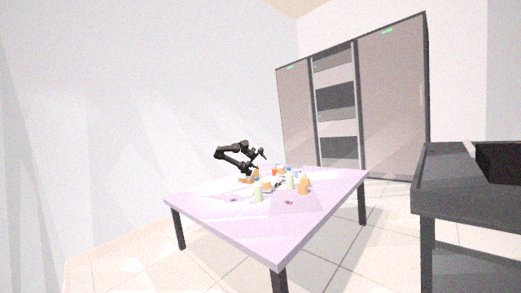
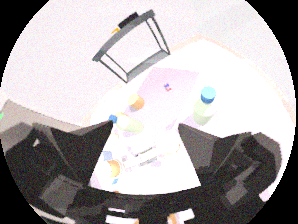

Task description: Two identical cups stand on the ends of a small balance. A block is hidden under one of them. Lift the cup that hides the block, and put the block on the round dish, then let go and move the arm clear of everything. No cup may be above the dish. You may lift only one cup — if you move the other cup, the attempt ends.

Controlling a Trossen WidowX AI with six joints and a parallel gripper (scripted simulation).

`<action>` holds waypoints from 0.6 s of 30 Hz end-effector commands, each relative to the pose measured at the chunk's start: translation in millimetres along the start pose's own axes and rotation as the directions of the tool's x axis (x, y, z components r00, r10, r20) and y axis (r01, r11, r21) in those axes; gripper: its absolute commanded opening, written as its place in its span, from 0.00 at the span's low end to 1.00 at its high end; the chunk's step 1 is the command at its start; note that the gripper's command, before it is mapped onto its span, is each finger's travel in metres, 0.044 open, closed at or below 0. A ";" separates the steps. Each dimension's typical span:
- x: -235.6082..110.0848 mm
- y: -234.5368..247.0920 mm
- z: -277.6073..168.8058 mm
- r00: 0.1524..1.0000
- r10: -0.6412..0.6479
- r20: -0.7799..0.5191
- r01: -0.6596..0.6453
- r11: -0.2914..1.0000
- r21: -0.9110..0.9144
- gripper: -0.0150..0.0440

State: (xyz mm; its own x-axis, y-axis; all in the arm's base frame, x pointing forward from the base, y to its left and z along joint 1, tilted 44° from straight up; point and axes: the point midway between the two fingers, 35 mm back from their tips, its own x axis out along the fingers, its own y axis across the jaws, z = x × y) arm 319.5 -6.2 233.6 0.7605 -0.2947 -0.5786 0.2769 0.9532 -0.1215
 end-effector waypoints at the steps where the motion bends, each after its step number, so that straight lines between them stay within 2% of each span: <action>1: -1.7 25.0 -31.2 0.996 -0.001 -0.084 -0.005 0.998 -0.070 1.00; 9: -18.2 61.0 -86.8 0.982 -0.039 -0.182 -0.008 0.969 -0.249 1.00; 18: -45.1 80.3 -136.0 0.978 -0.087 -0.190 -0.012 0.884 -0.467 1.00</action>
State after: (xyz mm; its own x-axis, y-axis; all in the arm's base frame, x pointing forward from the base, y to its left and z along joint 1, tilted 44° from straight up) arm 241.8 86.3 148.4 0.6091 -0.3346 -0.7190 0.0083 0.9093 -0.4161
